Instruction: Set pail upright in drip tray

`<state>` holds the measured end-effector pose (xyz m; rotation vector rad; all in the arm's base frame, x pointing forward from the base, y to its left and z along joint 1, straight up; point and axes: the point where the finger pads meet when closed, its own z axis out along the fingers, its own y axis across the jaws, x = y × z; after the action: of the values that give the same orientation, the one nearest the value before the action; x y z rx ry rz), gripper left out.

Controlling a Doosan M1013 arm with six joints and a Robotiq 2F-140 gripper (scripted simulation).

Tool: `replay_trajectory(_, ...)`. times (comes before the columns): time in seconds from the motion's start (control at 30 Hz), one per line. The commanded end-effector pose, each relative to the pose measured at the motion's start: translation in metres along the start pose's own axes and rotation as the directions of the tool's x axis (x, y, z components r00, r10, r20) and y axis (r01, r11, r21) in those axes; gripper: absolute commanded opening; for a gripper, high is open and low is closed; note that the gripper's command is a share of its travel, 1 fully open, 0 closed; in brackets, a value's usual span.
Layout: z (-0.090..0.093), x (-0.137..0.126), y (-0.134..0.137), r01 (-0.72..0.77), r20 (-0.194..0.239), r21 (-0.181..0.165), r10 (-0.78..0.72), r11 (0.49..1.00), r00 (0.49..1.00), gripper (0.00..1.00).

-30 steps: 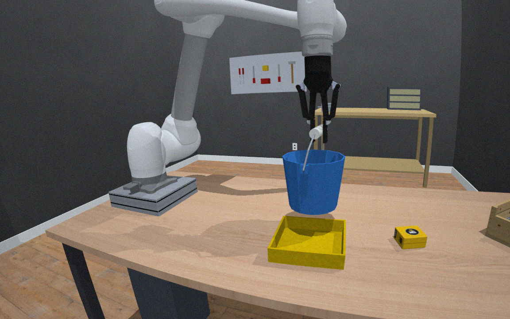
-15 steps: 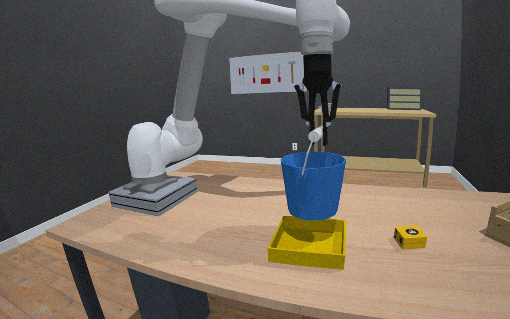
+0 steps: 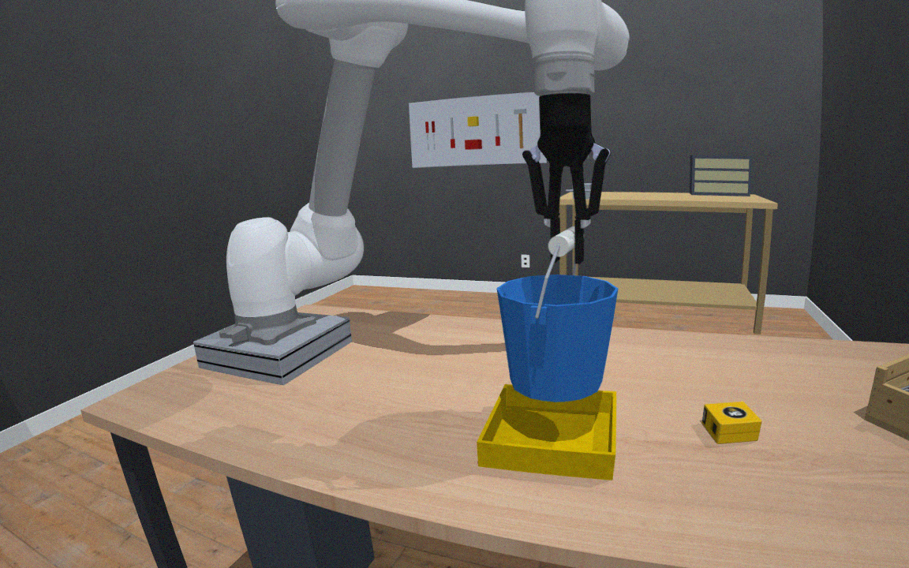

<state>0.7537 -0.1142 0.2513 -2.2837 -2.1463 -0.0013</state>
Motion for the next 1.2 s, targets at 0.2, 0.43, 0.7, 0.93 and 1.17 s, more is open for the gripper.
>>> replay_trajectory(0.2, -0.001, -0.014, 0.003, 0.0, 0.0, -0.002, 0.0, 1.0, 1.0, 0.1)
replay_trajectory(0.43, -0.001, -0.022, 0.005, 0.0, 0.0, -0.002, 0.0, 1.0, 1.0, 0.1)
replay_trajectory(0.7, -0.001, -0.029, 0.007, 0.0, 0.0, -0.002, 0.0, 1.0, 1.0, 0.1)
replay_trajectory(0.93, -0.001, -0.033, 0.007, 0.0, 0.0, -0.002, 0.0, 1.0, 1.0, 0.1)
replay_trajectory(1.17, -0.001, -0.034, 0.008, 0.0, 0.0, -0.002, 0.0, 1.0, 1.0, 0.1)
